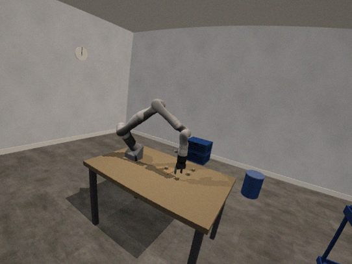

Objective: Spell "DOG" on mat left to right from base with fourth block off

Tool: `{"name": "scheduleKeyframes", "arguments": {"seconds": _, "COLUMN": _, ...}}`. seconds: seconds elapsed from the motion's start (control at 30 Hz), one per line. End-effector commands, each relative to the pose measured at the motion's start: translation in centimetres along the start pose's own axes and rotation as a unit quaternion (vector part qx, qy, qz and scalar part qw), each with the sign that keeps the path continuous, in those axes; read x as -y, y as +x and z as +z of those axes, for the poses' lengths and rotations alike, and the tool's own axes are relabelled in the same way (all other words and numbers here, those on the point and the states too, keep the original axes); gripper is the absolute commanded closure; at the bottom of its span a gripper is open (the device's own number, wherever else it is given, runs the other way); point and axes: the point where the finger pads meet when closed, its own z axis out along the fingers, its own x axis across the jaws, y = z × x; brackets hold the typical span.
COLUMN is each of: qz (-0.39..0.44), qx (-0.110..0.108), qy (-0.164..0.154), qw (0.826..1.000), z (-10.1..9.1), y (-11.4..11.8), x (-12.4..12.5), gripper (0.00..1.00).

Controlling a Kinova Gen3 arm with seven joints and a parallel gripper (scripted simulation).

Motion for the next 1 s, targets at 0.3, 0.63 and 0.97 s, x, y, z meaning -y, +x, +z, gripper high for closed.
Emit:
{"name": "scheduleKeyframes", "arguments": {"seconds": 0.3, "qz": 0.0, "qx": 0.001, "qy": 0.001, "qw": 1.0, "z": 1.5, "y": -0.1, "x": 0.1, "gripper": 0.0}}
{"name": "scheduleKeyframes", "arguments": {"seconds": 0.63, "qz": 0.0, "qx": 0.001, "qy": 0.001, "qw": 1.0, "z": 2.4, "y": -0.1, "x": 0.1, "gripper": 0.0}}
{"name": "scheduleKeyframes", "arguments": {"seconds": 0.97, "qz": 0.0, "qx": 0.001, "qy": 0.001, "qw": 1.0, "z": 2.5, "y": -0.1, "x": 0.1, "gripper": 0.0}}
